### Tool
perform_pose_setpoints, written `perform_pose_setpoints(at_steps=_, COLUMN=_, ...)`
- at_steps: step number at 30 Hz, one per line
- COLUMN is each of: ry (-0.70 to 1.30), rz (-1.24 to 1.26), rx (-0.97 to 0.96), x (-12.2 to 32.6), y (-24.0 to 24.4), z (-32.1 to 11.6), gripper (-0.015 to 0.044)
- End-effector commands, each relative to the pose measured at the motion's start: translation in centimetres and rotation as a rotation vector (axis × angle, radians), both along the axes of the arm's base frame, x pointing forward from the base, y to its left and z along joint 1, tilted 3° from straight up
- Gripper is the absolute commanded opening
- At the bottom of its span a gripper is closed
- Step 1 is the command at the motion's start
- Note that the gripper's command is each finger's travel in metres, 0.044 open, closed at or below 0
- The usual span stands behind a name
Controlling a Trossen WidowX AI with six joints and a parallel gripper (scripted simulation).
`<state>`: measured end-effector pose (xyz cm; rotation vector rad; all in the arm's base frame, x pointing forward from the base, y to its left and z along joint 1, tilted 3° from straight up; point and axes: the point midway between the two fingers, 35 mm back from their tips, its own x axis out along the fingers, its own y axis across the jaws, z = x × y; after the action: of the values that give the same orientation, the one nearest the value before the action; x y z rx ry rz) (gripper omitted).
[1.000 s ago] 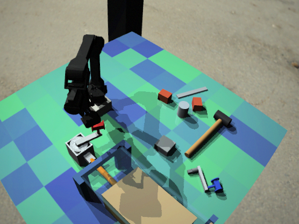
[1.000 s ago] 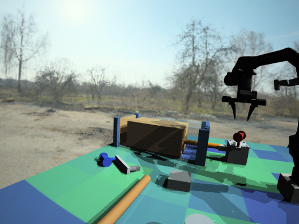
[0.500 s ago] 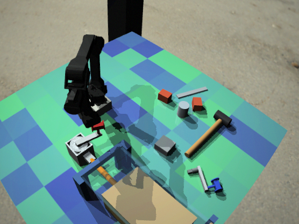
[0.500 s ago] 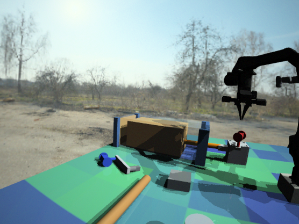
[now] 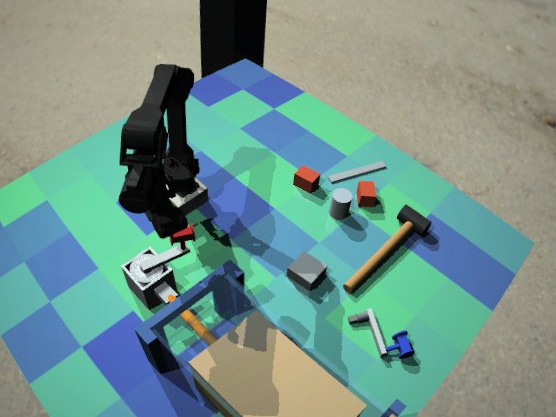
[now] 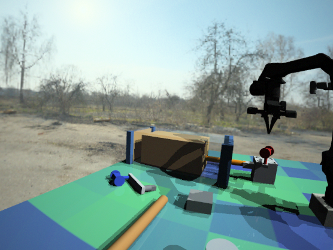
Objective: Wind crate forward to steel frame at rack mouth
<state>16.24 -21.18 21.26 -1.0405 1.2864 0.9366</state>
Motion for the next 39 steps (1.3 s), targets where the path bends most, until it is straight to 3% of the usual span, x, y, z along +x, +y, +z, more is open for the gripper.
perform_pose_setpoints(at_steps=1, ry=-0.002, rz=0.001, rx=-0.001, x=0.0, y=0.0, z=0.0, gripper=0.0)
perform_pose_setpoints(at_steps=26, ry=-0.002, rz=0.001, rx=-0.001, x=0.0, y=0.0, z=0.0, gripper=0.0)
perform_pose_setpoints(at_steps=33, ry=-0.001, rz=-0.268, rx=0.012, x=1.2, y=4.2, z=-1.3, gripper=0.0184)
perform_pose_setpoints(at_steps=39, ry=-0.001, rz=-0.277, rx=0.012, x=1.3, y=4.4, z=-1.4, gripper=0.0341)
